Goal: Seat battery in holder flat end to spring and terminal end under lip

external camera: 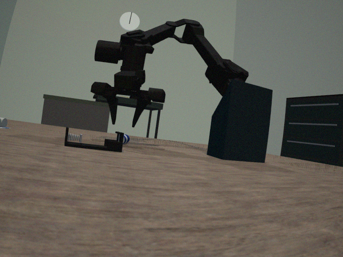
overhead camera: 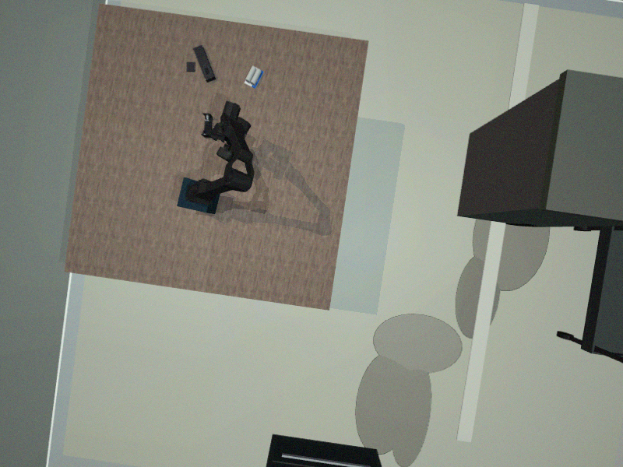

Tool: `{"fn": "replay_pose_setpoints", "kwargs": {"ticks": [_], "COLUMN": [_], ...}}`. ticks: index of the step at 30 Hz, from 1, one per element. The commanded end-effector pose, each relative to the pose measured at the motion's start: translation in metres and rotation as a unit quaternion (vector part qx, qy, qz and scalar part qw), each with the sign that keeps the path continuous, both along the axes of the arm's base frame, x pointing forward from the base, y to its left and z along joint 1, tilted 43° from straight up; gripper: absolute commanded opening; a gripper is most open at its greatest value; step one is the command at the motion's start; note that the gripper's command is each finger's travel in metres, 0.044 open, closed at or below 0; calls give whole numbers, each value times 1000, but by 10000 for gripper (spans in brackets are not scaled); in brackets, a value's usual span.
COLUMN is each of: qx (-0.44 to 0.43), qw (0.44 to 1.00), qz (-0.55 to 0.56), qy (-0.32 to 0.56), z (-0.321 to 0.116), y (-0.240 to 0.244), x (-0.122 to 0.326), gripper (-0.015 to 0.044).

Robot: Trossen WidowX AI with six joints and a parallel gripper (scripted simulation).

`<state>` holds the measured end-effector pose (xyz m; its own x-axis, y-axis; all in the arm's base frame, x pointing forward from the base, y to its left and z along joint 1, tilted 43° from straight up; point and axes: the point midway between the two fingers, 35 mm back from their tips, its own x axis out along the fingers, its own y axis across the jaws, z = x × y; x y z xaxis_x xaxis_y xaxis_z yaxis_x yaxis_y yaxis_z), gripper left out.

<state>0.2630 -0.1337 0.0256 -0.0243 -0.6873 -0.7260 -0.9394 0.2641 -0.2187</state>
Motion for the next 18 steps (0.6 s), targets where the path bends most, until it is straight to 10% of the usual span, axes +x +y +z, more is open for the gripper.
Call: {"fn": "replay_pose_setpoints", "kwargs": {"ticks": [1, 18], "qx": [1, 0], "qw": [1000, 1000], "qz": [-1, 1], "qy": [6, 7], "z": [-6, -25], "y": [-4, -22], "x": [-3, -4], "gripper": [238, 238]}}
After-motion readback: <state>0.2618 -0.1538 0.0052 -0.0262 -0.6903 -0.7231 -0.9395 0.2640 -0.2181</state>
